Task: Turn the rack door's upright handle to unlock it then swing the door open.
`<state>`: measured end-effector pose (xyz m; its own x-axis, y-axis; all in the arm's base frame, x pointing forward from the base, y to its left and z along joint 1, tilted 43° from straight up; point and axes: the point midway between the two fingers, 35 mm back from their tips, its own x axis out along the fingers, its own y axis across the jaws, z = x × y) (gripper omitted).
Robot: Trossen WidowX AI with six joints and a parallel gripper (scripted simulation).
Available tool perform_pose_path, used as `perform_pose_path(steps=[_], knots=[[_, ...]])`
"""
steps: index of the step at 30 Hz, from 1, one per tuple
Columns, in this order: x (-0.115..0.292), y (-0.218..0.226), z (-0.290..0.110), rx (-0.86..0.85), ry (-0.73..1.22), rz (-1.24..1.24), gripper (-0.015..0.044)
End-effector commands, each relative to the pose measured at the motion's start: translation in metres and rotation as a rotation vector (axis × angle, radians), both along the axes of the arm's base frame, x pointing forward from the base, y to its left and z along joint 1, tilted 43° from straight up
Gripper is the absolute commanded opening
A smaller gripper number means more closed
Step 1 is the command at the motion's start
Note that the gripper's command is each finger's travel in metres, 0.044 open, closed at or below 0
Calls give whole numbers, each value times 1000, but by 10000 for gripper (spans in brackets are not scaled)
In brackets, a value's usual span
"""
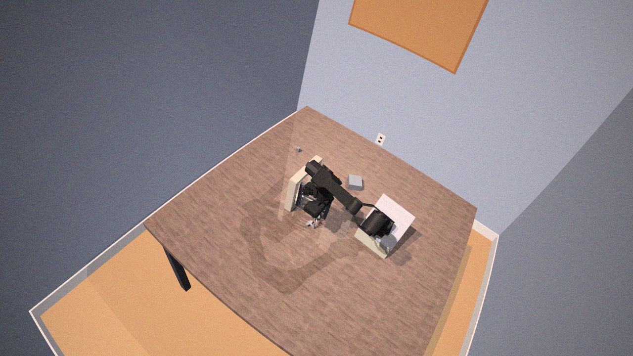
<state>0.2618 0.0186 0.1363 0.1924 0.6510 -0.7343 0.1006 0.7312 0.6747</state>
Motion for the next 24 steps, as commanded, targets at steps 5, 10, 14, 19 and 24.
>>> perform_pose_path(steps=[5,10,14,19,24], knots=[[6,10,11,27,68,-82,13],[8,12,14,33,86,-103,13],[8,12,14,33,86,-103,13],[8,12,14,33,86,-103,13],[8,12,14,33,86,-103,118]])
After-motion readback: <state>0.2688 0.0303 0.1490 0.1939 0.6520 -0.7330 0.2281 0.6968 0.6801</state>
